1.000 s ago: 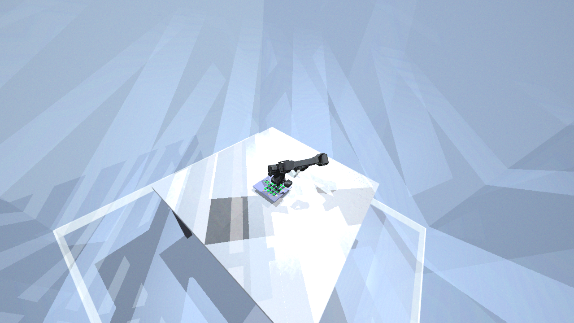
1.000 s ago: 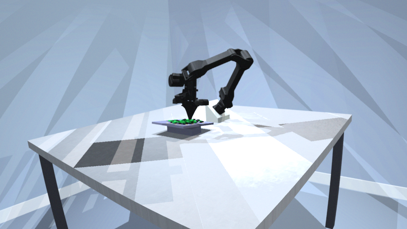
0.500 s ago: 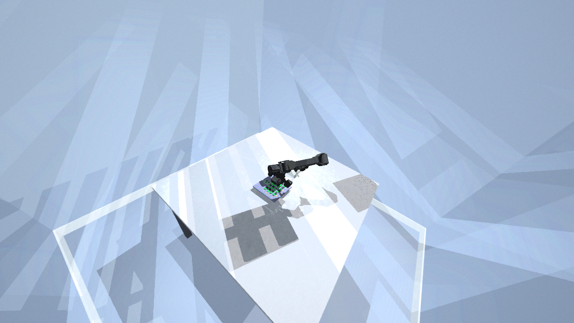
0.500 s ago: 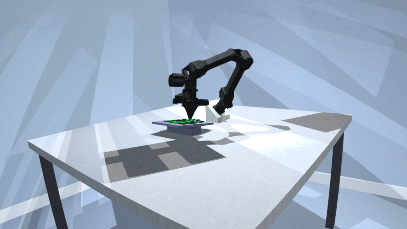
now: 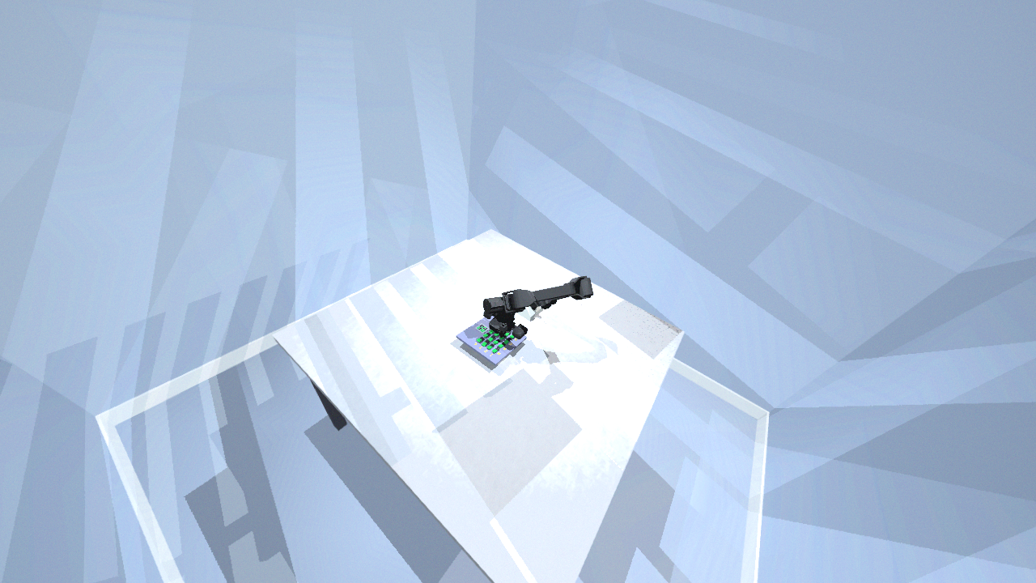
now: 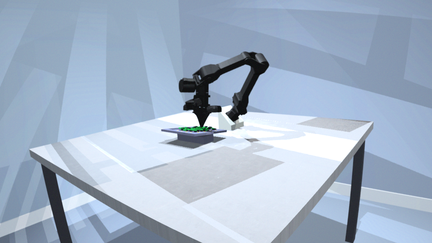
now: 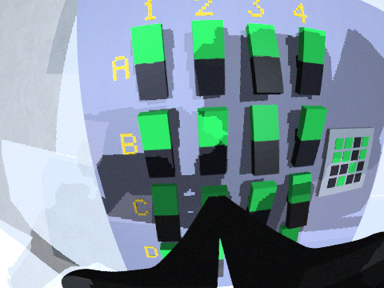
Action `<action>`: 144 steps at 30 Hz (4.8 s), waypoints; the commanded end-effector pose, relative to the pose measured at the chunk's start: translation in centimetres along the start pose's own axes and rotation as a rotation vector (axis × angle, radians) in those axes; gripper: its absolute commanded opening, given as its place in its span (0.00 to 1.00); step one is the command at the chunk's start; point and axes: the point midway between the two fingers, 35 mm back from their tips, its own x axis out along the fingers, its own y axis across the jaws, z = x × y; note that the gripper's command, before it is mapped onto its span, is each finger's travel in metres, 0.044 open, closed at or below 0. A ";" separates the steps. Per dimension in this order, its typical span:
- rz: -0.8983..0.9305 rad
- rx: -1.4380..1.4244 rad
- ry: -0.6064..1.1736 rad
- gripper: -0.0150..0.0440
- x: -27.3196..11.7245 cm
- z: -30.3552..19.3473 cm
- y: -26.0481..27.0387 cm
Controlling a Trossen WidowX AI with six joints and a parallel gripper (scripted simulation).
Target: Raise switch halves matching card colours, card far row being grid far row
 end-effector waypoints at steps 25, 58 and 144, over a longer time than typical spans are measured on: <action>0.006 0.004 -0.001 0.25 0.5 0.0 0.1; 0.005 0.006 -0.004 0.25 -3.1 -4.1 2.6; 0.007 0.005 0.001 0.25 0.5 -4.0 2.7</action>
